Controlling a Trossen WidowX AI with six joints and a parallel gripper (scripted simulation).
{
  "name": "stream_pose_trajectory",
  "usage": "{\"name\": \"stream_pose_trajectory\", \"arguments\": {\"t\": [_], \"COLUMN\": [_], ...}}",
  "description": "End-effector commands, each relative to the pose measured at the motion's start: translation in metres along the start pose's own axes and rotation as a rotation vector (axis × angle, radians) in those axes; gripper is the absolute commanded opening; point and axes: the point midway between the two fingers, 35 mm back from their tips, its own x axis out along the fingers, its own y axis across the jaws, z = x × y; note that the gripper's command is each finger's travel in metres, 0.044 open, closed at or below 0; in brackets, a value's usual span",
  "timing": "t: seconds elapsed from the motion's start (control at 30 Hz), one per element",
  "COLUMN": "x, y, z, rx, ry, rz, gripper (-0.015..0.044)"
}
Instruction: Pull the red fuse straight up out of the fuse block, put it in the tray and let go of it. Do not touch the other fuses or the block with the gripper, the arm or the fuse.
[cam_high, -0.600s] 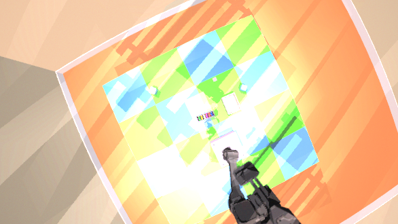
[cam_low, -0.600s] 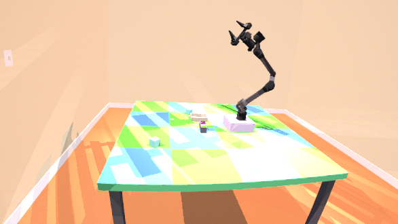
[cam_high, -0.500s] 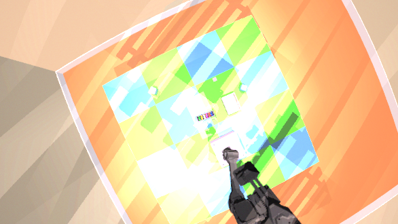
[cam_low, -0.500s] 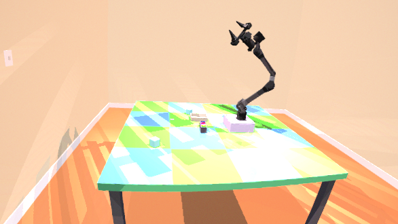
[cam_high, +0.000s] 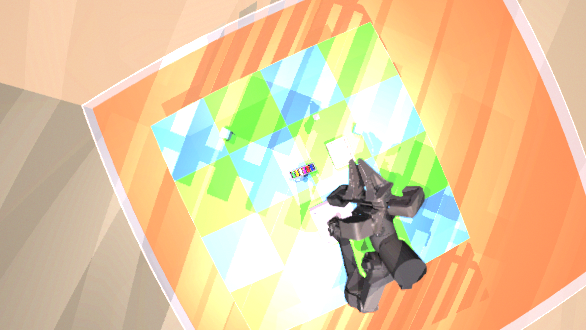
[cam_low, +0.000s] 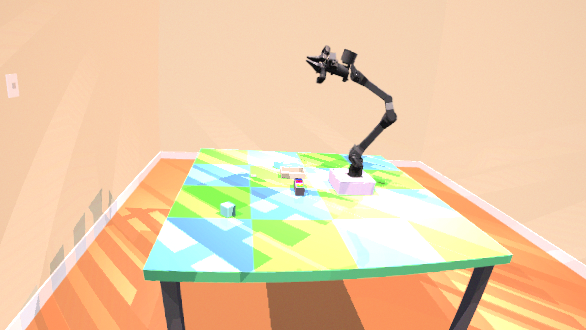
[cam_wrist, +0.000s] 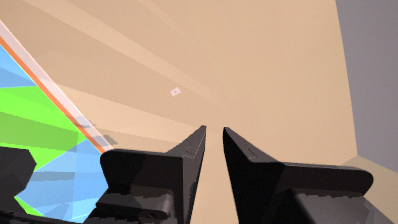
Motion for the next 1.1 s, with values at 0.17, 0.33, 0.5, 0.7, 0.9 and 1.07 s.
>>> {"name": "stream_pose_trajectory", "arguments": {"t": [0.17,0.33,0.5,0.7,0.9,1.07], "x": [0.049,0.063,0.055,0.021,-0.04,-0.088], "y": [0.095,0.169,0.247,0.334,0.41,0.446], "z": [-0.072,-0.112,-0.146,-0.178,-0.202,-0.214], "rx": [0.345,0.534,0.687,0.806,0.839,0.797], "ry": [0.233,0.427,0.66,0.978,1.36,1.628], "rz": [0.256,0.417,0.564,0.707,0.811,0.842], "gripper": [0.0068,0.0068,0.0068,0.0068,0.0068,0.0068]}}
